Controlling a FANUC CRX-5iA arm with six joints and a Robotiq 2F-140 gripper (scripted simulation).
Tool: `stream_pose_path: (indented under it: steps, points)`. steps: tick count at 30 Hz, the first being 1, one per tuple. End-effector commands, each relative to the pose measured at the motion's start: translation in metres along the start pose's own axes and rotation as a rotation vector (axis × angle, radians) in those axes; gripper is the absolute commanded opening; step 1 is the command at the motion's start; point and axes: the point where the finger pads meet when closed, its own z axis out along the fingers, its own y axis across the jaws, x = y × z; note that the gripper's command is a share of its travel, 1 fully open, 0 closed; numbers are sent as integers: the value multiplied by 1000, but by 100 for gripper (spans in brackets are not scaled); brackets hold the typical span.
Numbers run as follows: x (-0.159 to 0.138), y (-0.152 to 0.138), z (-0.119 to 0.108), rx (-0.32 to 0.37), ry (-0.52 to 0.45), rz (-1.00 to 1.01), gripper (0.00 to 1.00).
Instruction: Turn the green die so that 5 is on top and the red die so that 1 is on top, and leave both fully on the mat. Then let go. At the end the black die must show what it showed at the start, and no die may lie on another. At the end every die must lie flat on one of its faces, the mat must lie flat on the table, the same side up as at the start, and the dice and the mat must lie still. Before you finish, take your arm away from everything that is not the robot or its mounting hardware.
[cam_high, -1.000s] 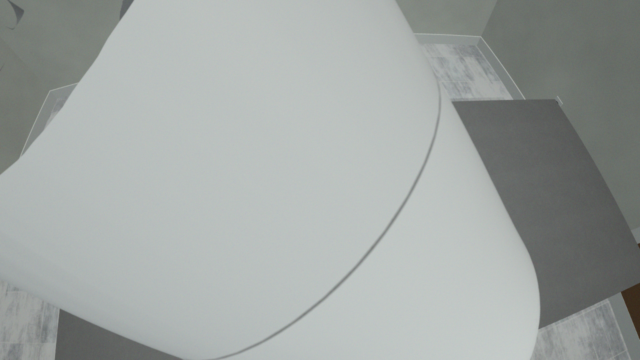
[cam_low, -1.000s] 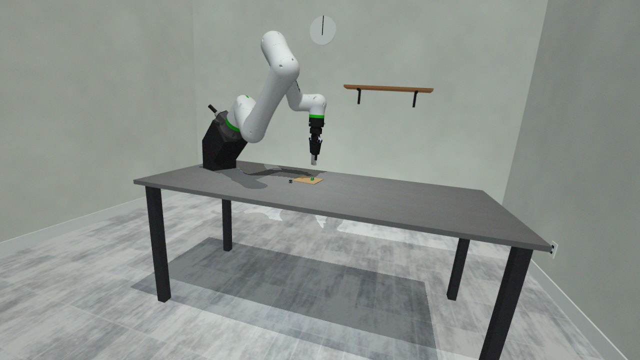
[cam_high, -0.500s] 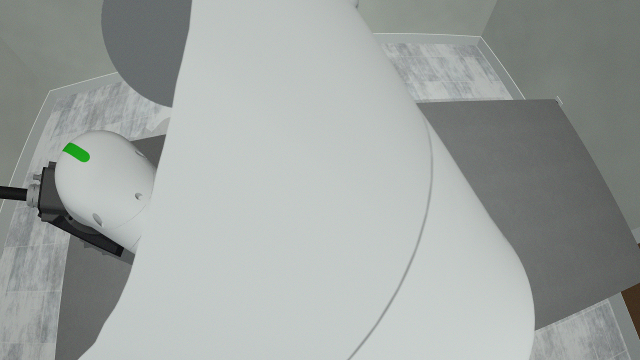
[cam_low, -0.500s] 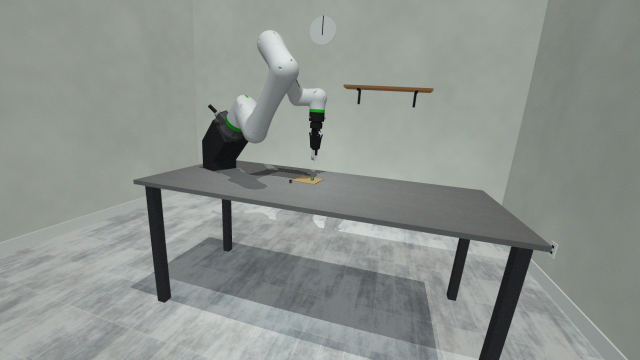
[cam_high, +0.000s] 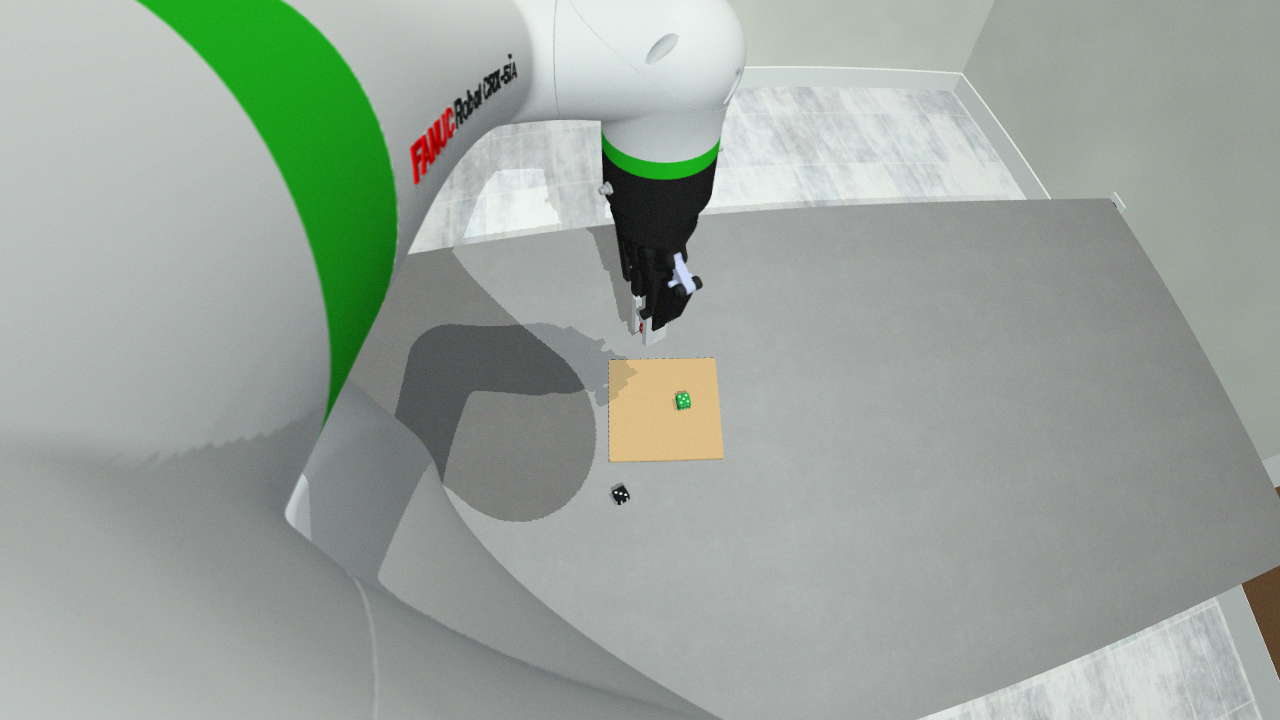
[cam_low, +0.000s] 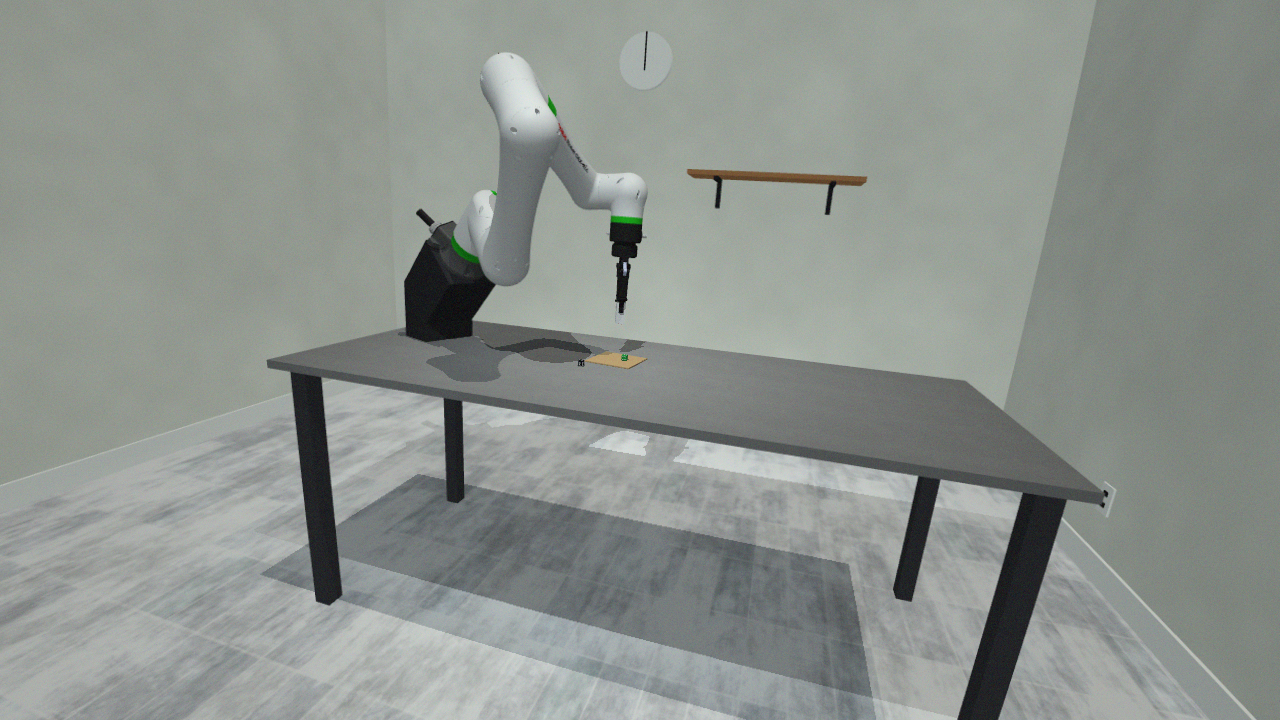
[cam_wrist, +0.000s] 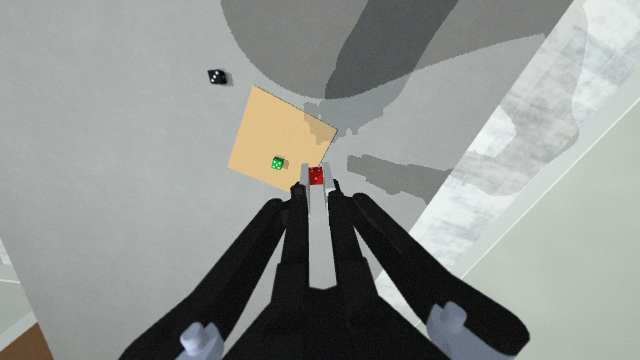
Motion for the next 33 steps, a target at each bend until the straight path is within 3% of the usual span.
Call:
stream_pose_path:
  steps: [1, 5, 22, 33]
  points:
    - [16, -27, -2, 2, -10, 174, 7]
    - [30, -45, -3, 2, -11, 308, 7]
    - [31, -47, -2, 2, -11, 318, 7]
    - [30, -47, 21, 2, -11, 319, 7]
